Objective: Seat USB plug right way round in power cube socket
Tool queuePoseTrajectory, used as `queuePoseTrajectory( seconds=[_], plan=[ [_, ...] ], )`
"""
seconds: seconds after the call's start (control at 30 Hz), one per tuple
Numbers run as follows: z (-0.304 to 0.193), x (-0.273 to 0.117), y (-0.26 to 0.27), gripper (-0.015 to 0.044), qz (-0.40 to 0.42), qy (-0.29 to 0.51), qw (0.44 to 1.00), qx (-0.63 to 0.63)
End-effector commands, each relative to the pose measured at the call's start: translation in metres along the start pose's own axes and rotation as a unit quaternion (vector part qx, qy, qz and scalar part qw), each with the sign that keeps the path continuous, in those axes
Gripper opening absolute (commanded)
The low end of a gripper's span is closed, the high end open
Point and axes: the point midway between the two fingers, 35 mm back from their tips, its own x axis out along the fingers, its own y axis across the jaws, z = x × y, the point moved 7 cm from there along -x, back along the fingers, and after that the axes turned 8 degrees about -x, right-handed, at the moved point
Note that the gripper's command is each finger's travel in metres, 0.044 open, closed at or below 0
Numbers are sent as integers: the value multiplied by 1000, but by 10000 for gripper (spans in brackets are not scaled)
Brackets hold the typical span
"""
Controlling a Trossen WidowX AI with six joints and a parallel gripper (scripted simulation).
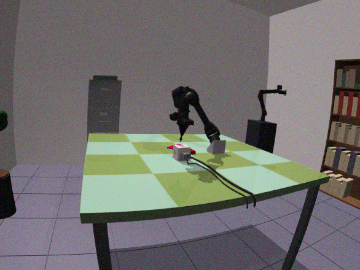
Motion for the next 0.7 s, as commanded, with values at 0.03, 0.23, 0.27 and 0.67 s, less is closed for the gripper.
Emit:
queuePoseTrajectory(
  seconds=[0.03, 0.23, 0.27, 0.67],
  plan=[
    [0, 0, 0, 0, 0, 0, 998, -56],
    [0, 0, 0, 0, 0, 0, 991, -134],
    [0, 0, 0, 0, 0, 0, 989, -147],
    [0, 0, 0, 0, 0, 0, 954, -300]
  ],
)
